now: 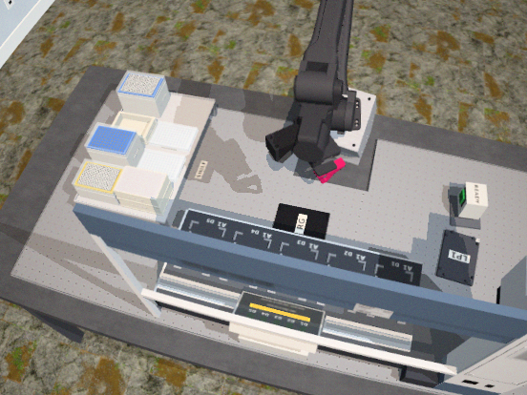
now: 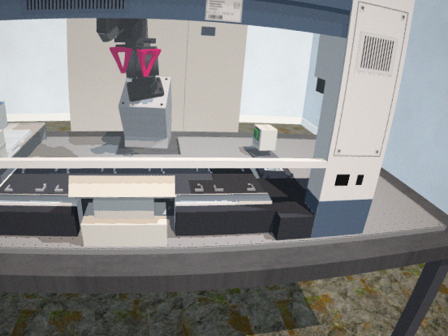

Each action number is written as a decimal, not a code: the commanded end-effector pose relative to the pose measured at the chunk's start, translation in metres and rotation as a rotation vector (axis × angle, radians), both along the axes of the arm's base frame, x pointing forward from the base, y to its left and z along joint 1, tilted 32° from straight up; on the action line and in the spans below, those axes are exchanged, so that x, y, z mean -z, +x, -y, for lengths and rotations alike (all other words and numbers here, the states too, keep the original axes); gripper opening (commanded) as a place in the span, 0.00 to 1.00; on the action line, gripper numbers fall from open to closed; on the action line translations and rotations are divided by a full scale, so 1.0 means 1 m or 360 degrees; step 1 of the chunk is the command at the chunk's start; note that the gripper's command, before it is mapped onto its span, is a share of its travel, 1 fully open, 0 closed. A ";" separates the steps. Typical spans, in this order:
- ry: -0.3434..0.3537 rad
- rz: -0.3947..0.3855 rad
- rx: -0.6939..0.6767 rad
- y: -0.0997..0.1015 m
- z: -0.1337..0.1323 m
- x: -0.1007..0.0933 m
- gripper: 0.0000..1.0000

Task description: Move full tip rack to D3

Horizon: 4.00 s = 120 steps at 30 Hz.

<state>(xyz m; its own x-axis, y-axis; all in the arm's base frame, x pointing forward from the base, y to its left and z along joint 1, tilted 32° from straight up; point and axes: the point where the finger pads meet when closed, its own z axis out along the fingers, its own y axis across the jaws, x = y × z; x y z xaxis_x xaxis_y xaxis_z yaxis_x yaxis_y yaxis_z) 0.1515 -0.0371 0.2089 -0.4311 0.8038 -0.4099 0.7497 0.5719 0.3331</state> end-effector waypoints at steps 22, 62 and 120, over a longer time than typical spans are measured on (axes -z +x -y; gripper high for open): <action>0.0390 0.0183 0.0662 0.002 0.002 -0.011 1.00; 0.0499 0.0271 0.0978 -0.014 0.100 -0.036 1.00; 0.0596 0.0193 0.1005 -0.088 0.285 -0.005 1.00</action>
<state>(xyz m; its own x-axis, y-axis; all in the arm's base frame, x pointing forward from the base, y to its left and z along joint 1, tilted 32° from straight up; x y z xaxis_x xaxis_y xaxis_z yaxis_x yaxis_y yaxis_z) 0.0819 -0.3231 0.2226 0.1935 0.9783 -0.0747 0.8390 -0.1255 0.5295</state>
